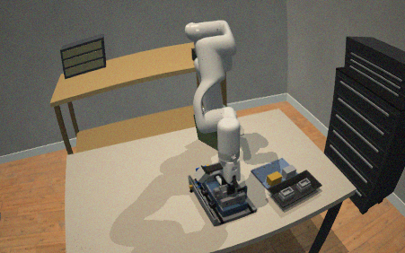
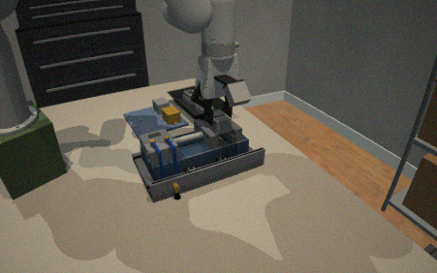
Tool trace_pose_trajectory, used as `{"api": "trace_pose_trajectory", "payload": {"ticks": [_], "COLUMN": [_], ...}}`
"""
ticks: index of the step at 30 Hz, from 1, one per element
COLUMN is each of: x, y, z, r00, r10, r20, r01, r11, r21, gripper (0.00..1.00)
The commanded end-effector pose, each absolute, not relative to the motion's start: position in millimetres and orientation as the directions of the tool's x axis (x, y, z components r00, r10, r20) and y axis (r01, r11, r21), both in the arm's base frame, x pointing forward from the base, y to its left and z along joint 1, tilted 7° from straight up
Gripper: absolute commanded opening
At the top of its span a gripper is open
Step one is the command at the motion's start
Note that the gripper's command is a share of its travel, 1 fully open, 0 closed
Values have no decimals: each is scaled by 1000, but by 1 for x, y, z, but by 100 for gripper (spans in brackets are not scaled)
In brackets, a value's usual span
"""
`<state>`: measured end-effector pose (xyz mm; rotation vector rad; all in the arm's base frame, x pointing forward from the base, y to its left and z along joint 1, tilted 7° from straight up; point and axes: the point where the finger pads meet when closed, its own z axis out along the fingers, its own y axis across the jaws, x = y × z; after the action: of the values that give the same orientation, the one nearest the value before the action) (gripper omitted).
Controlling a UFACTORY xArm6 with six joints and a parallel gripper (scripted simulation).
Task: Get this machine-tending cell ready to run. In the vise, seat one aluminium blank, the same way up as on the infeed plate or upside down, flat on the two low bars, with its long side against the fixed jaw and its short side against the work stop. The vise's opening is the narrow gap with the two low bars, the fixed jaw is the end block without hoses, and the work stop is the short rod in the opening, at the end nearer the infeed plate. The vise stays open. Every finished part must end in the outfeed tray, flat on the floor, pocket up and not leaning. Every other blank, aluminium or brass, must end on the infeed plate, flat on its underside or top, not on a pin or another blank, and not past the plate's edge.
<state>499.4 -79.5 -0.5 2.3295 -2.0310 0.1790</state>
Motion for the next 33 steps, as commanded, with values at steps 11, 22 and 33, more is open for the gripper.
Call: {"api": "trace_pose_trajectory", "payload": {"ticks": [11, 22, 33], "x": [501, 501, 501], "y": [-80, -80, -80], "z": [-2, -3, -4], "r00": [133, 133, 133], "r10": [-984, -984, -984], "r20": [118, 118, 118], "r01": [-989, -989, -989], "r11": [-139, -139, -139], "r21": [-46, -46, -46], "gripper": [0, 0, 0]}}
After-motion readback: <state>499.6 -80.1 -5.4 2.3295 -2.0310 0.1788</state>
